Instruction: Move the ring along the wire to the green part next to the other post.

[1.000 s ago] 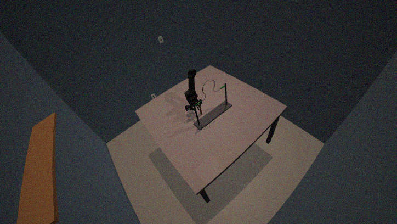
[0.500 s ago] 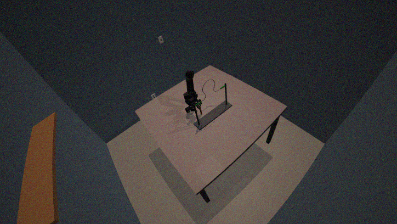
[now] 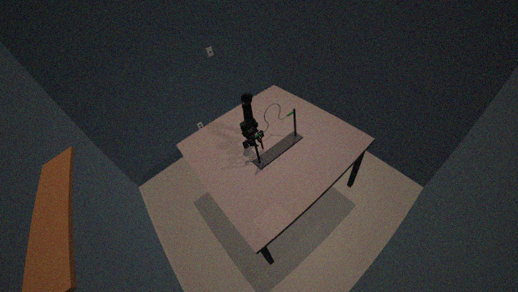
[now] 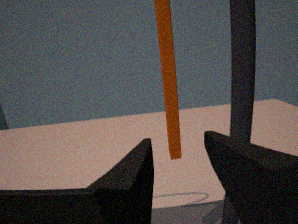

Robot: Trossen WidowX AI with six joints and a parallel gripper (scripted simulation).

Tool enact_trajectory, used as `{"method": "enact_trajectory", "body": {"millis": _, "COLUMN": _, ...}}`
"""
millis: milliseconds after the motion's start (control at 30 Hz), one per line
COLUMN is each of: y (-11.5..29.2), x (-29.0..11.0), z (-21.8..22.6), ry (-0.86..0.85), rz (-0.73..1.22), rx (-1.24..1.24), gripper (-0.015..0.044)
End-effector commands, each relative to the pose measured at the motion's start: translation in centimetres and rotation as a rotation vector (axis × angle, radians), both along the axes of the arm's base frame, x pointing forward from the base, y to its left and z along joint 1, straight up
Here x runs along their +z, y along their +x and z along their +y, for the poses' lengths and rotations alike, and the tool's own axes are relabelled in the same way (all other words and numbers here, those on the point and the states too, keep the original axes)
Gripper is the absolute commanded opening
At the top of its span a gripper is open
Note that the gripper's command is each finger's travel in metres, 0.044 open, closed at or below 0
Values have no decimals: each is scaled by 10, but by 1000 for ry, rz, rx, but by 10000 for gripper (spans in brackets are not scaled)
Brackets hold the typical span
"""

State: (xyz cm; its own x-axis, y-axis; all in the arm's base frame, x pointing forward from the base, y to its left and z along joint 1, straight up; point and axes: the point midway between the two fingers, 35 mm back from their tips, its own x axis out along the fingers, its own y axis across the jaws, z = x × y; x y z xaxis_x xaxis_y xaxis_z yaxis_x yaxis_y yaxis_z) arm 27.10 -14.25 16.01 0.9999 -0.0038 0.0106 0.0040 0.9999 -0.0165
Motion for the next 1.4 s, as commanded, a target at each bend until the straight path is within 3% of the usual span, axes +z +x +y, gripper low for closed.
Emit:
{"method": "enact_trajectory", "body": {"millis": 0, "y": 6, "x": 0, "z": -2, "ry": 5, "rz": 1, "rx": -2, "gripper": 160}}
{"method": "enact_trajectory", "body": {"millis": 1367, "y": 59, "x": 0, "z": 0, "ry": 6, "rz": -4, "rx": -2, "gripper": 160}}
